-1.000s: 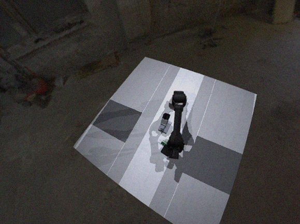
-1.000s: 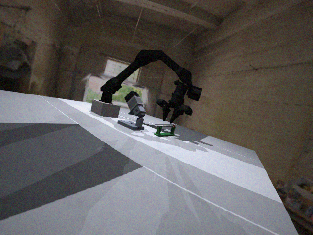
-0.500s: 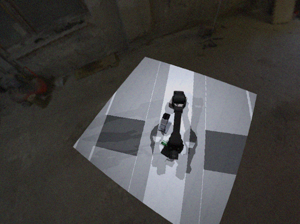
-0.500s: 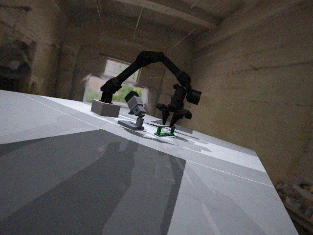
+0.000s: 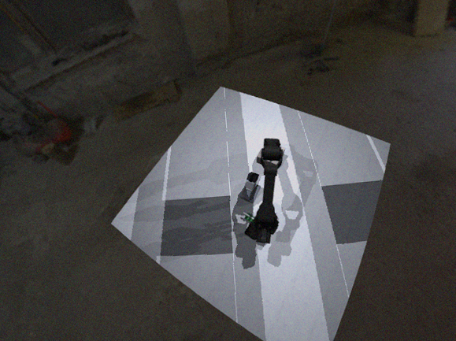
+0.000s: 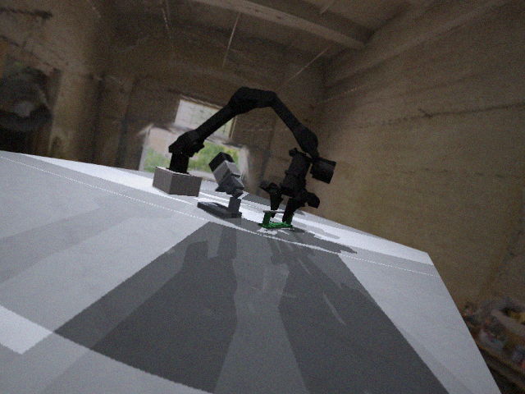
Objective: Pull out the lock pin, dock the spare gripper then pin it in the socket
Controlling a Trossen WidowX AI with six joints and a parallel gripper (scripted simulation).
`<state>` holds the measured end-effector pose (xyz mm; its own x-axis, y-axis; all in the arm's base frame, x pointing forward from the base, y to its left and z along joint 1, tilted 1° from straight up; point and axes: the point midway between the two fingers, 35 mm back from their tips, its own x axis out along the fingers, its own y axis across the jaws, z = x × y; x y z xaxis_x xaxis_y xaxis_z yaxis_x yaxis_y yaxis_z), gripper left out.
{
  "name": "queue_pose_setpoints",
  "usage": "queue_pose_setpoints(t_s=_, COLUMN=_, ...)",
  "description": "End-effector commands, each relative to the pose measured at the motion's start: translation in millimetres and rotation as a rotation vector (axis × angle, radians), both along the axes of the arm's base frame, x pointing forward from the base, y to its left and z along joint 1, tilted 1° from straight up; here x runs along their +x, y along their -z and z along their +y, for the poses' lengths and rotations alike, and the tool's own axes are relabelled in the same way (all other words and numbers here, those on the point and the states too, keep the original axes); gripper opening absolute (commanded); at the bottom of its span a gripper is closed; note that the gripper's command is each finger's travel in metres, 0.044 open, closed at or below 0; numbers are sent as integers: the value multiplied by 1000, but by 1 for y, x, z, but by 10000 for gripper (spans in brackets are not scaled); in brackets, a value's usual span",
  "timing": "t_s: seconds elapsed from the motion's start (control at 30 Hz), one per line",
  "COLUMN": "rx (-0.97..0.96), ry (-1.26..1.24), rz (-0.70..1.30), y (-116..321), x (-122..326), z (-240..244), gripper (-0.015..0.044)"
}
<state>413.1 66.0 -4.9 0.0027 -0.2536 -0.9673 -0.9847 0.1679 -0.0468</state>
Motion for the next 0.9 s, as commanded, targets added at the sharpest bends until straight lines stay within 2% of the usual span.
queue_pose_setpoints(t_s=0.0, rx=-6, ry=-3, rz=5, y=8, x=-1, z=-1, gripper=180)
queue_pose_setpoints(t_s=0.17, rx=-6, ry=-3, rz=5, y=9, x=-1, z=-1, gripper=180)
queue_pose_setpoints(t_s=0.4, rx=-6, ry=-3, rz=5, y=9, x=-1, z=-1, gripper=0)
queue_pose_setpoints(t_s=0.87, rx=-6, ry=-3, rz=5, y=-4, x=-1, z=-1, gripper=0)
